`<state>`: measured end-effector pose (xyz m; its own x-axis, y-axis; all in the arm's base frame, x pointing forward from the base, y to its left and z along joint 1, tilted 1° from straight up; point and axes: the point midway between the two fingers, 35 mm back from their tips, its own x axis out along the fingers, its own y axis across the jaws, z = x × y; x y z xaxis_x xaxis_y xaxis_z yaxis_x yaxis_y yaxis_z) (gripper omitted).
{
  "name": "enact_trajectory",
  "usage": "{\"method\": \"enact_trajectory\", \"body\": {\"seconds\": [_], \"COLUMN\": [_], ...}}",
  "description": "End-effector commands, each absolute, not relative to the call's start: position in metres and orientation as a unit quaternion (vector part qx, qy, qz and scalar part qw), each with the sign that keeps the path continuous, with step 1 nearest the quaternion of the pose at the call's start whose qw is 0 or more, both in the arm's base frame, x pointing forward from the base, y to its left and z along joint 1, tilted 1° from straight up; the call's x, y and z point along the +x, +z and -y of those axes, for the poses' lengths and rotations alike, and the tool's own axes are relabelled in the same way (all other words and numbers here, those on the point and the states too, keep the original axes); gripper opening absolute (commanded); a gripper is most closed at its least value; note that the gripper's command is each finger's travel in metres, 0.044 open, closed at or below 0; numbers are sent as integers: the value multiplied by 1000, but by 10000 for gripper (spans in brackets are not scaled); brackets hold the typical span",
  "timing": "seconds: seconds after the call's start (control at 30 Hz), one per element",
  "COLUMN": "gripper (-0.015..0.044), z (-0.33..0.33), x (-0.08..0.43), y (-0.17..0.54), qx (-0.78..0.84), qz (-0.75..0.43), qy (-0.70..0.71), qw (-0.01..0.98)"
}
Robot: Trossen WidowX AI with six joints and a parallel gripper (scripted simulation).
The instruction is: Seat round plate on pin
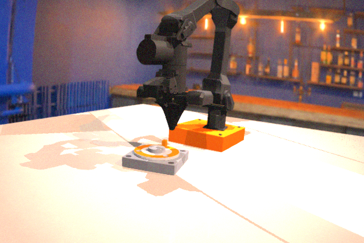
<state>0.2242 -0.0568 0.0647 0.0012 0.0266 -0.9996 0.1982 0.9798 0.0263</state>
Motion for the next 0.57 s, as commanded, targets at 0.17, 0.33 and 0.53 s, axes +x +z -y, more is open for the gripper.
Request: {"method": "enact_trajectory", "body": {"seconds": [0.17,0.33,0.53], "gripper": [0,0,0], "z": [57,57,57], "x": [225,225,225], "y": [72,72,72], "qx": [79,79,79], "qz": [-701,-701,-701], "qy": [-62,-62,-62], "qw": [706,706,706]}}
